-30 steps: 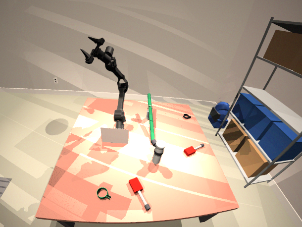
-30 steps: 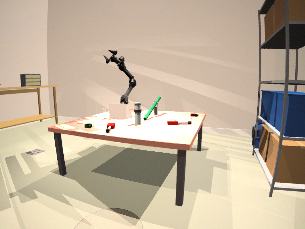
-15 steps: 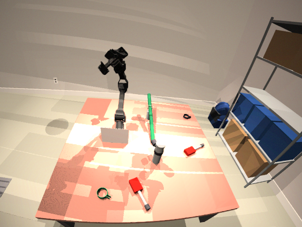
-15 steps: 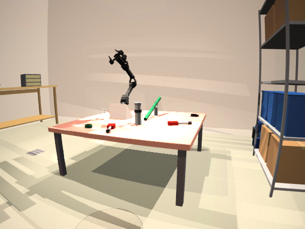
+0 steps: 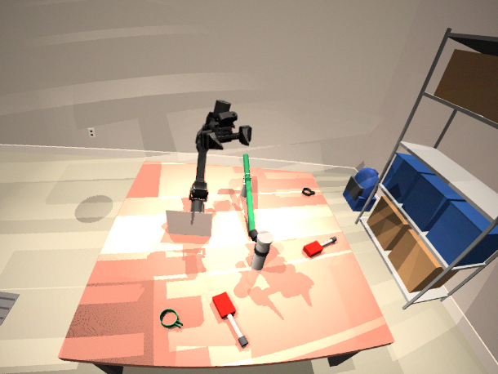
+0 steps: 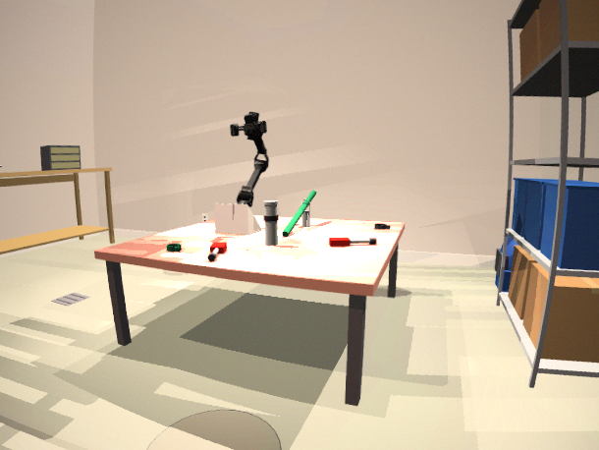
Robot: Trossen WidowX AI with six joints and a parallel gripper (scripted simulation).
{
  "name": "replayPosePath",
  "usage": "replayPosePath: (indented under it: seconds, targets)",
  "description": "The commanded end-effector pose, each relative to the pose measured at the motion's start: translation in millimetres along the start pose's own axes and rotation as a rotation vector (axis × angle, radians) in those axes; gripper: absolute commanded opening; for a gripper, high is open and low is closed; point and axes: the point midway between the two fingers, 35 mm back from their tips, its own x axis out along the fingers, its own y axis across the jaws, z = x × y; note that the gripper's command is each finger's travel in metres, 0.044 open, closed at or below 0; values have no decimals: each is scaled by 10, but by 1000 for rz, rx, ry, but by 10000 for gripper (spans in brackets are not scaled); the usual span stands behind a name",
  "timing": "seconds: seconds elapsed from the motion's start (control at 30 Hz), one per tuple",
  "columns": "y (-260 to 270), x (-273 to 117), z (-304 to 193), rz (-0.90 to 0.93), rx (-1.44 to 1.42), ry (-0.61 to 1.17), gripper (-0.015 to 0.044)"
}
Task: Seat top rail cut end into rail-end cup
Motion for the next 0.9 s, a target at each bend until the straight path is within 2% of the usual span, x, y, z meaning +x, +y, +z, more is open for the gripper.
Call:
replayPosePath:
  seconds: [0.0, 0.3, 0.67, 0.87]
  targets:
    - [360, 134, -590, 136, -178, 206, 440]
    - [1114, -76, -1814, 552, -517, 590, 440]
    - [1685, -964, -3000, 1157, -729, 936, 440]
    - [1707, -1025, -3049, 1191, -732, 951, 440]
